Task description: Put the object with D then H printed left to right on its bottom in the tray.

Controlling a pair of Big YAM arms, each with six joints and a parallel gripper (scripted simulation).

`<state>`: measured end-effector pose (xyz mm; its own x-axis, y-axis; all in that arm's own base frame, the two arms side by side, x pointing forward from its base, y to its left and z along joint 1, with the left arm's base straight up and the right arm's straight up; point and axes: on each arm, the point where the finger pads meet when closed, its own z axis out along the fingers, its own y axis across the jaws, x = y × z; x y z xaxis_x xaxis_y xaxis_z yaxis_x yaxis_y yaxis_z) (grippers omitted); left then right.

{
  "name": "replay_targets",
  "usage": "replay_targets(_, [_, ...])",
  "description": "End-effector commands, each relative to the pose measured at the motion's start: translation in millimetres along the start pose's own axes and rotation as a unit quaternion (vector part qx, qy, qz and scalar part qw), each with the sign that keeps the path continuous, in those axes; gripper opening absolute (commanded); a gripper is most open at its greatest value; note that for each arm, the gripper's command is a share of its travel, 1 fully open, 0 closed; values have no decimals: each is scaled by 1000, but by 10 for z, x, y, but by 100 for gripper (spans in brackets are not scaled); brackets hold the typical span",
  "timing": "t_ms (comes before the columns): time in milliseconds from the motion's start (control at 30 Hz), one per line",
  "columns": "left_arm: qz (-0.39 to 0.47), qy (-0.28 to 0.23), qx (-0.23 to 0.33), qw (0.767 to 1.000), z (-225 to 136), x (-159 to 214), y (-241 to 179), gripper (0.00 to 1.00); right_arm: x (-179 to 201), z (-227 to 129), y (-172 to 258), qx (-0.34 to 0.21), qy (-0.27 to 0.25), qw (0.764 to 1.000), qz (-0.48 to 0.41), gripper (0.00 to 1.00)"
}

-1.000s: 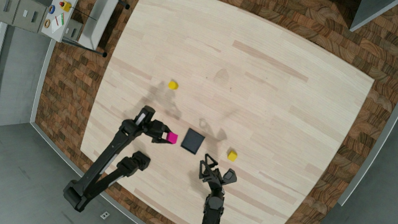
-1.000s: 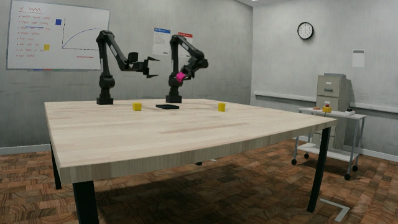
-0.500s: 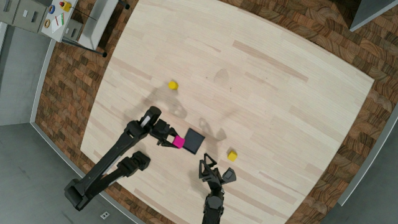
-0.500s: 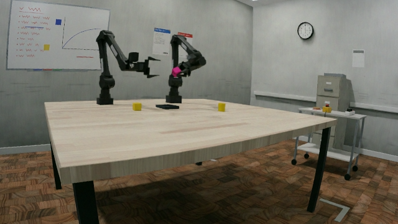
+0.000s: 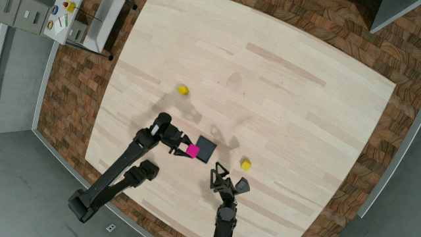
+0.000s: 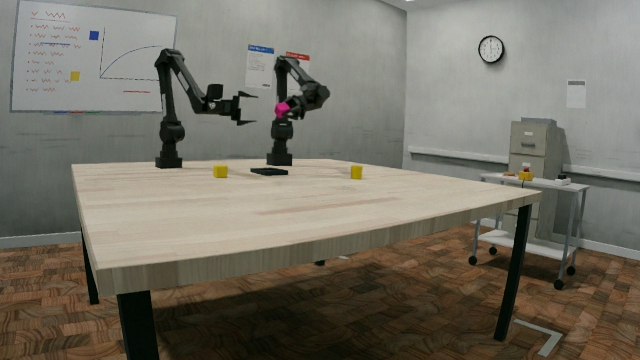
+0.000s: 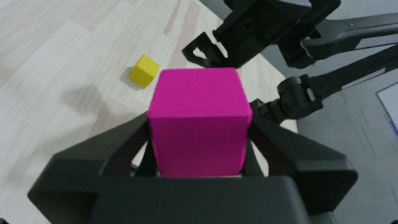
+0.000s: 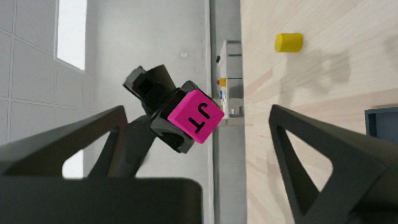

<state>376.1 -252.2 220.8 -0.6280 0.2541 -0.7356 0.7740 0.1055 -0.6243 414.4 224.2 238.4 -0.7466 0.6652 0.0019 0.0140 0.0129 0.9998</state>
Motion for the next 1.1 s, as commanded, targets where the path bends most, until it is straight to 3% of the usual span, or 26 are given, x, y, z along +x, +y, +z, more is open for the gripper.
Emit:
replay_targets(0, [0,-28,7,1000,58,-163,-92,41,-78,148,265,-20,3,1000,-7,100])
replay_targets(900, [20,-46,22,999,121,-348,-83,41,-78,148,265,-20,3,1000,-7,100])
replay_targets(1000, [22,-43,20,999,118,-228,-75,41,-130,160,217,-9,-3,1000,-28,70])
replay_targets(1067, [46,-46,11,998,44,-342,-62,41,-233,198,114,17,-15,998,-52,70])
